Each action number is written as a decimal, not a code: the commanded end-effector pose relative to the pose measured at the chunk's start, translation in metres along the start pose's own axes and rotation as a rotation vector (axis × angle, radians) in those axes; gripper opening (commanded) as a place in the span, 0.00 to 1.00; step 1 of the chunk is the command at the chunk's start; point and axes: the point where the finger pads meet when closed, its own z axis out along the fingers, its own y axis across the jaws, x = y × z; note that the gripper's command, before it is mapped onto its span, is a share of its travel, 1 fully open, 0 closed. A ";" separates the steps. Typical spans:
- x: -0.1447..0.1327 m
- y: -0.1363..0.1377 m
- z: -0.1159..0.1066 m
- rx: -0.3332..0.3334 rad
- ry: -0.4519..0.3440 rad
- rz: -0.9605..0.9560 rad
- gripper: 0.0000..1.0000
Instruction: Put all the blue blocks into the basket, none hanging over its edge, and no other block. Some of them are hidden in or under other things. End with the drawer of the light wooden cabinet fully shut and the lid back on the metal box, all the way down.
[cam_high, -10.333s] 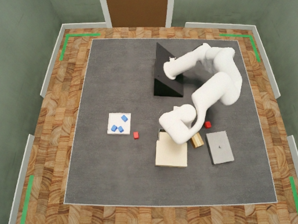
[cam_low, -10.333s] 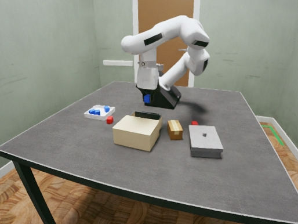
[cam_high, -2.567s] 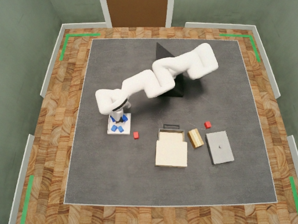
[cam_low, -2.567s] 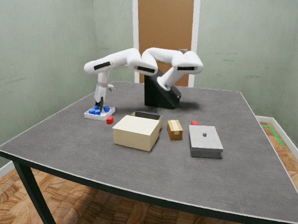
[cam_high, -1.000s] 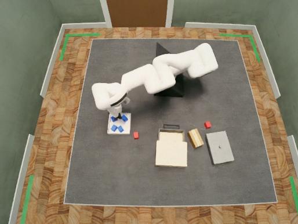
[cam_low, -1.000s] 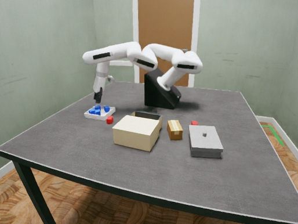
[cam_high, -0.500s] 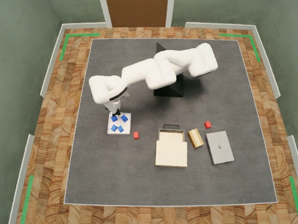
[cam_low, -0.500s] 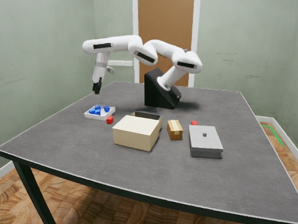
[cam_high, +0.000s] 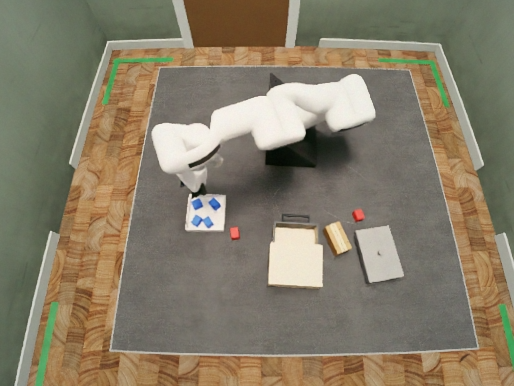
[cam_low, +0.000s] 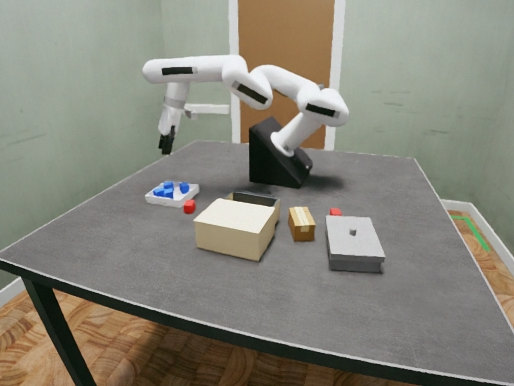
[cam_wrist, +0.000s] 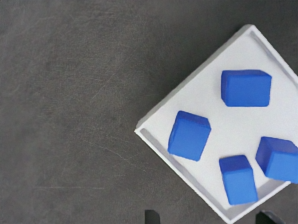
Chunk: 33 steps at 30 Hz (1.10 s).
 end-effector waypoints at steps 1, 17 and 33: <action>-0.003 0.000 -0.005 -0.078 0.264 -0.001 0.58; 0.008 0.073 -0.034 -0.051 0.260 0.139 0.58; 0.107 0.200 -0.068 0.035 0.325 0.774 0.58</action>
